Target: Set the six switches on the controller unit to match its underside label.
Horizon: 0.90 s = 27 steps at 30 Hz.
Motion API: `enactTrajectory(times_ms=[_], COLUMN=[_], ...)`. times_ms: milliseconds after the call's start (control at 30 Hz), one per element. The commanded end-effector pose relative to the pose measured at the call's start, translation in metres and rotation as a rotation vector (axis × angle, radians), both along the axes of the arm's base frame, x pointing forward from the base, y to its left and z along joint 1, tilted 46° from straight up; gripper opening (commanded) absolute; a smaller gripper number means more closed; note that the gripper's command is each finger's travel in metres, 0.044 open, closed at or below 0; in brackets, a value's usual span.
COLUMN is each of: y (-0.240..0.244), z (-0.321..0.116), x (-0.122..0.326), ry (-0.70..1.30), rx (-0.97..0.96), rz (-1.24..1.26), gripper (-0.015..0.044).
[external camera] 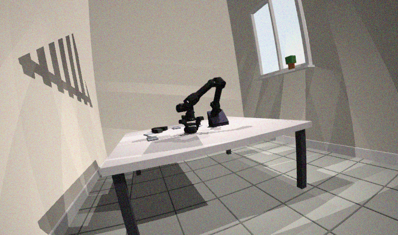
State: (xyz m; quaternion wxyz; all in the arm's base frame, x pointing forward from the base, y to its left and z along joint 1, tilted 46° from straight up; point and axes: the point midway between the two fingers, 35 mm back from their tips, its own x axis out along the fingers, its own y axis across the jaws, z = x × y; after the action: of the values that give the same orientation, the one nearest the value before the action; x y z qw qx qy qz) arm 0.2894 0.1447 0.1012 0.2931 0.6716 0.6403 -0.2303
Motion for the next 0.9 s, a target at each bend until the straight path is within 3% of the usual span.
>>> enactTrajectory(times_ms=[0, 267, 400, 700, 867], y=[-0.001, 0.0, 0.001, -0.001, -0.053], z=[-0.006, -0.003, -0.002, -0.002, -0.014], x=[-0.001, 0.0, 0.0, 0.0, 0.0], ry=[0.015, 0.006, 0.001, 0.001, 0.003], rx=[-0.011, -0.004, 0.001, 0.0, -0.003], rz=[-0.012, -0.004, 0.0, 0.0, 0.002], gripper=[0.0338, 0.0338, 0.044, 0.044, 0.044])
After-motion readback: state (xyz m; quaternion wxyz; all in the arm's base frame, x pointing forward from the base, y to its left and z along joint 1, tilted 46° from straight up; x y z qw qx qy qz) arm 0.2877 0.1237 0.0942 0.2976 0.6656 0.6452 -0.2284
